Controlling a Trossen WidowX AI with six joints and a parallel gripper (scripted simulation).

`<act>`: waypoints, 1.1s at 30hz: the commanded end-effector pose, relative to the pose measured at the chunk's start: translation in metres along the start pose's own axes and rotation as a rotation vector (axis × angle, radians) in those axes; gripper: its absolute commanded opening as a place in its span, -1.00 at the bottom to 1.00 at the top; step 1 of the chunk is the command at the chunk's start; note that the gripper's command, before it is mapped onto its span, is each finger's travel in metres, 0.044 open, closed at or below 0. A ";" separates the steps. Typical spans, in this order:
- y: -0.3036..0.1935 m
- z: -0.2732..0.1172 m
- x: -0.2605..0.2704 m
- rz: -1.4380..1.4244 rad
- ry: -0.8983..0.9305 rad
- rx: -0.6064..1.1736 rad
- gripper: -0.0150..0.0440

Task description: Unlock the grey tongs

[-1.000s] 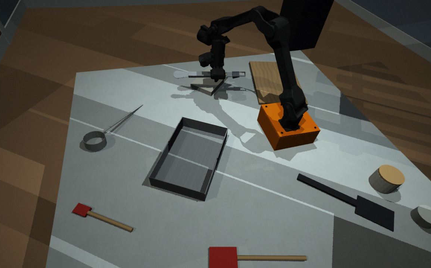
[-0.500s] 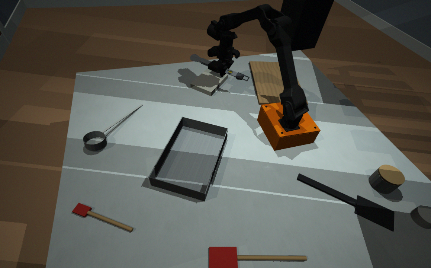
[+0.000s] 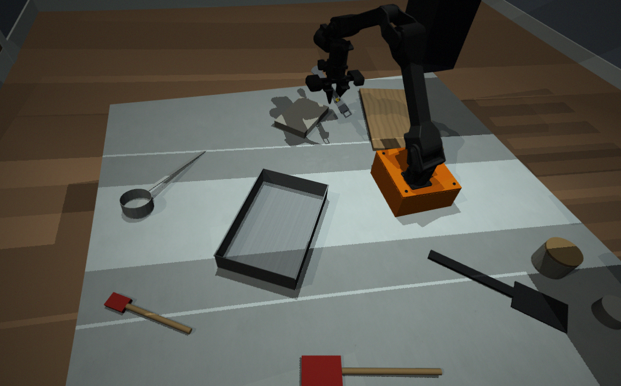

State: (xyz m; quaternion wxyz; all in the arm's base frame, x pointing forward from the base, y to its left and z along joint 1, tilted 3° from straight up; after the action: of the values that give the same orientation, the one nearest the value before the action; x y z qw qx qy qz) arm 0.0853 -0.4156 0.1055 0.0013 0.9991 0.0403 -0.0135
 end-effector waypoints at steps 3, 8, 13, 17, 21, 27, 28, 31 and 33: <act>0.006 -0.002 -0.023 0.253 -0.007 -0.006 -1.00; 0.010 -0.002 -0.040 0.469 -0.008 -0.007 -1.00; 0.012 -0.002 -0.058 0.685 -0.008 -0.009 -1.00; 0.014 -0.002 -0.073 0.857 -0.009 -0.010 -1.00; 0.015 -0.002 -0.089 1.031 -0.005 -0.010 -1.00; 0.016 -0.003 -0.111 1.290 -0.006 -0.012 -1.00; 0.016 -0.003 -0.114 1.333 -0.006 -0.013 -1.00; 0.016 -0.003 -0.126 1.462 -0.007 -0.014 -1.00; 0.015 -0.003 -0.133 1.548 -0.007 -0.015 -1.00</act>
State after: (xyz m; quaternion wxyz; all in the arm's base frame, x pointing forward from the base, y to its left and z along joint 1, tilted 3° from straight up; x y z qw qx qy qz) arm -0.0345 -0.4402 0.1102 0.0133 0.7819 -0.6231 -0.0111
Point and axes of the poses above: the point midway between the two fingers, 35 mm back from their tips, its own z axis out along the fingers, its own x axis across the jaws, y = z × x, the point moved 8 cm from there along -z, back along the fingers, and after that the axes turned 6 degrees about -z, right-handed, at the moved point
